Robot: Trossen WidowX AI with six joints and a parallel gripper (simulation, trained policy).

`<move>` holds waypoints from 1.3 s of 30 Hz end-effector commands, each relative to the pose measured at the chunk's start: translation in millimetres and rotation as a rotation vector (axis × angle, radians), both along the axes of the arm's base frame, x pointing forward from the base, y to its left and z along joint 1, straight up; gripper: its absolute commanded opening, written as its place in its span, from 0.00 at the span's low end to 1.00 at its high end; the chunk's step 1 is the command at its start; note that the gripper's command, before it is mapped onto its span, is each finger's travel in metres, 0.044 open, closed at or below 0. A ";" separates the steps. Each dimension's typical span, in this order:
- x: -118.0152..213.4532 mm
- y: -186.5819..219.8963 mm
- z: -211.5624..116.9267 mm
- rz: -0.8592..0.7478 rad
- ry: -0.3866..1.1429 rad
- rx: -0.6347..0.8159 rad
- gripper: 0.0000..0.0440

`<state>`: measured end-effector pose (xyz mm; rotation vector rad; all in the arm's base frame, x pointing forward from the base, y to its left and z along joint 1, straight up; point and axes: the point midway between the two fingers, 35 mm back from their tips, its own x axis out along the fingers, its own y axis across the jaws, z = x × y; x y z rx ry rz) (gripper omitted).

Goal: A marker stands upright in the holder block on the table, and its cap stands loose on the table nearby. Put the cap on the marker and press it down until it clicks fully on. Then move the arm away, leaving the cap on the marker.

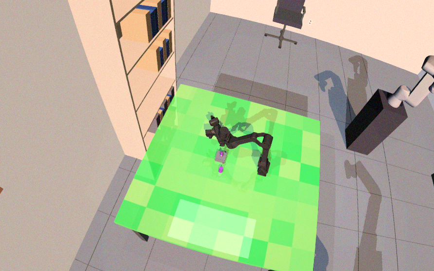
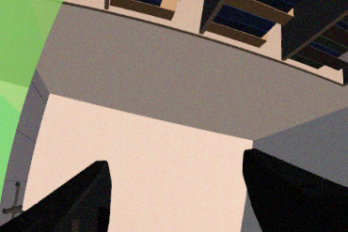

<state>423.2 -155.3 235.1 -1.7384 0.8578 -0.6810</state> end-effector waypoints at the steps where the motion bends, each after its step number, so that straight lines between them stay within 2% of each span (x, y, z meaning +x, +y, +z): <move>1: 11.1 6.8 5.5 0.038 0.013 0.025 0.56; 20: 41.1 35.4 16.7 0.169 0.103 0.144 0.65; 39: 54.5 71.8 15.1 0.291 0.207 0.289 0.71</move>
